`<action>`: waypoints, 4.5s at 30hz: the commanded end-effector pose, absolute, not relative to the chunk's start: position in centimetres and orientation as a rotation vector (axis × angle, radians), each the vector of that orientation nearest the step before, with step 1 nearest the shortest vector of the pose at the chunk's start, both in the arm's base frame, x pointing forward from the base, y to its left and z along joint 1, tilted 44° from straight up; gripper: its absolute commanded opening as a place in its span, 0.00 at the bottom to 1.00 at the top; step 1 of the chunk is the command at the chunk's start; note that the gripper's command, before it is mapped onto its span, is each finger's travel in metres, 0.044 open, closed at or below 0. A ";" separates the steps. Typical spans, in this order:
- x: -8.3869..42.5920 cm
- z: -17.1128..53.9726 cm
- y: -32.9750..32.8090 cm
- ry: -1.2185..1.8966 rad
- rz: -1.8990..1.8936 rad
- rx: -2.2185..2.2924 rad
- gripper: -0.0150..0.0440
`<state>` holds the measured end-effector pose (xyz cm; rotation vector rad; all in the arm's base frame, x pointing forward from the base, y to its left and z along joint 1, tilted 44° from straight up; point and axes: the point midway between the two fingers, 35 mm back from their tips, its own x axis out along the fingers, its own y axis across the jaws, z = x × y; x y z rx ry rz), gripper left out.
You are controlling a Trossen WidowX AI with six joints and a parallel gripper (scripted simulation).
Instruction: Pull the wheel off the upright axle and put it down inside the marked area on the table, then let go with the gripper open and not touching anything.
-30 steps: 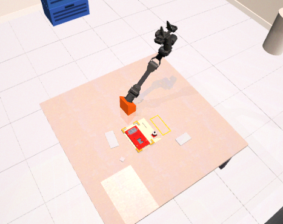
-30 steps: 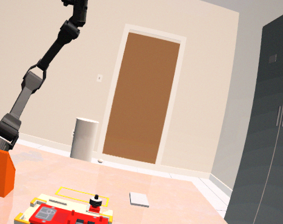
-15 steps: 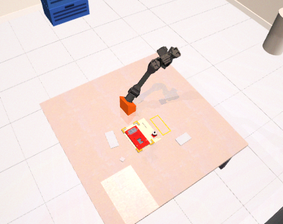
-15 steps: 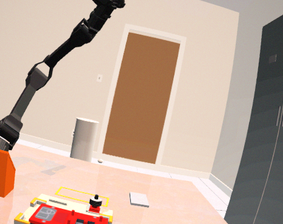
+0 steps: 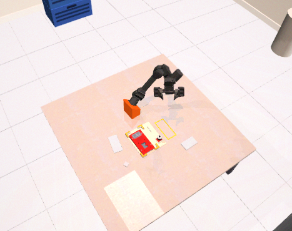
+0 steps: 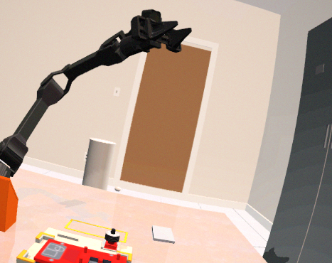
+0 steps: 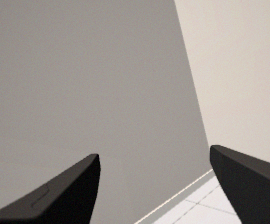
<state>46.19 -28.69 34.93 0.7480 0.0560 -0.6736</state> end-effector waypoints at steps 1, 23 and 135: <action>48.0 28.9 -25.4 0.311 -0.586 0.683 0.76; 43.4 7.1 -5.6 1.297 0.195 0.462 0.76; 35.7 -0.6 7.2 1.569 0.672 0.509 0.25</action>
